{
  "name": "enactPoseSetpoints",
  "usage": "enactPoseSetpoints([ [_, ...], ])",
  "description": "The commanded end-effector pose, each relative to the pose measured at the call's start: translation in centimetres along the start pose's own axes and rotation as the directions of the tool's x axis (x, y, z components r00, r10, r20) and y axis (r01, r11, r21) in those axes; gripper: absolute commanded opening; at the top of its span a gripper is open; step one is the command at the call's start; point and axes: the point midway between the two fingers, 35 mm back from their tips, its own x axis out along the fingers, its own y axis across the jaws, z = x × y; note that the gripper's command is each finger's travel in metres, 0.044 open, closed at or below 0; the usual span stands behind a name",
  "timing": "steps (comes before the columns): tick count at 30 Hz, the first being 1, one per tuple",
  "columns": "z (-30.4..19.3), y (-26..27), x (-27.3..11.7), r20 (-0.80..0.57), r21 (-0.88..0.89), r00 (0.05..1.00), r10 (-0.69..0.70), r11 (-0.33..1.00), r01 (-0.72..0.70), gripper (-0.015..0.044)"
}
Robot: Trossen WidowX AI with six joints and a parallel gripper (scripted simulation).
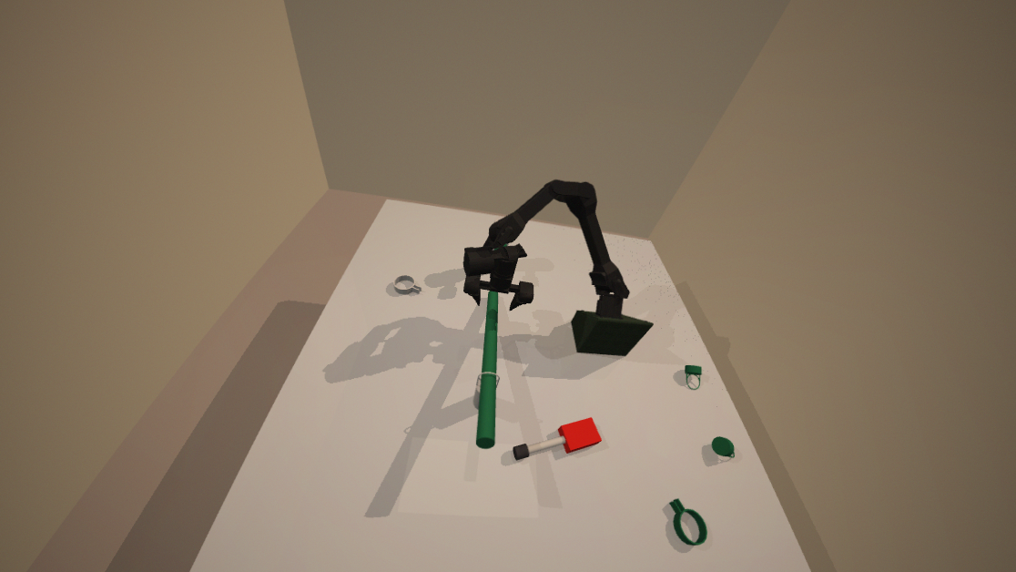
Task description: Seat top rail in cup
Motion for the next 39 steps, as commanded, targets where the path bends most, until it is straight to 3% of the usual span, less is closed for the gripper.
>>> enactPoseSetpoints([
  [1,0.2,-0.3,1.2,0.009,-0.009,1.0,-0.01,1.0,0.01,0.044],
  [39,0.2,-0.3,6.6,0.011,-0.009,1.0,-0.01,1.0,0.01,0.044],
])
